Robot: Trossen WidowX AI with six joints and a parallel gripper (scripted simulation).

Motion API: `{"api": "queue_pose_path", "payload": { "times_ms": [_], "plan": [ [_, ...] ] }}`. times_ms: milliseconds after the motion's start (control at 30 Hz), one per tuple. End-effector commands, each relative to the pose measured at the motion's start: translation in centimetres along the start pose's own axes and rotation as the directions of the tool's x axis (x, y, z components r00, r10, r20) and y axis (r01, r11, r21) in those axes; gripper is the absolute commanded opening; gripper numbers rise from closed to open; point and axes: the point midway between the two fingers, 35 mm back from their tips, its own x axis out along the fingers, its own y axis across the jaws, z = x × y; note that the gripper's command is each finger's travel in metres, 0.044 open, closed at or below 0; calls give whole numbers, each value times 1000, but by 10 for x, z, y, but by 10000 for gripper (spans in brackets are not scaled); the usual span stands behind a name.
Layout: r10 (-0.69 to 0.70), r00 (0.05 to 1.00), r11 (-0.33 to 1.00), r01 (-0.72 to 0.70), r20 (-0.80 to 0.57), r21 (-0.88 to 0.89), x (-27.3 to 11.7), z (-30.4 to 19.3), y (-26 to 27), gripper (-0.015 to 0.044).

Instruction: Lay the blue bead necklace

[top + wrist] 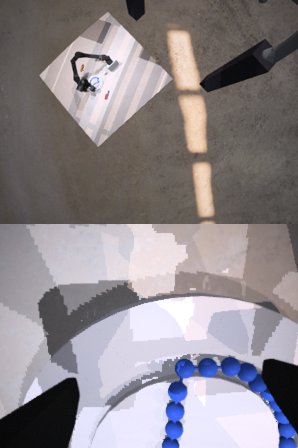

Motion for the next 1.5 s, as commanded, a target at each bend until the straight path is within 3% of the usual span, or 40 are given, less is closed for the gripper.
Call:
{"api": "queue_pose_path", "payload": {
  "times_ms": [0,100,333,500,1467],
  "plan": [
    [2,1000,1000,-2,0,6,-1,0,0,440],
    [2,1000,1000,-2,0,6,-1,0,0,440],
    [3,1000,961,-3,-1,277,-32,-10,-3,256],
    [3,1000,958,-3,-1,285,-33,-11,-3,125],
    [2,1000,958,-2,-1,285,3,-10,-3,120]
  ]
}}
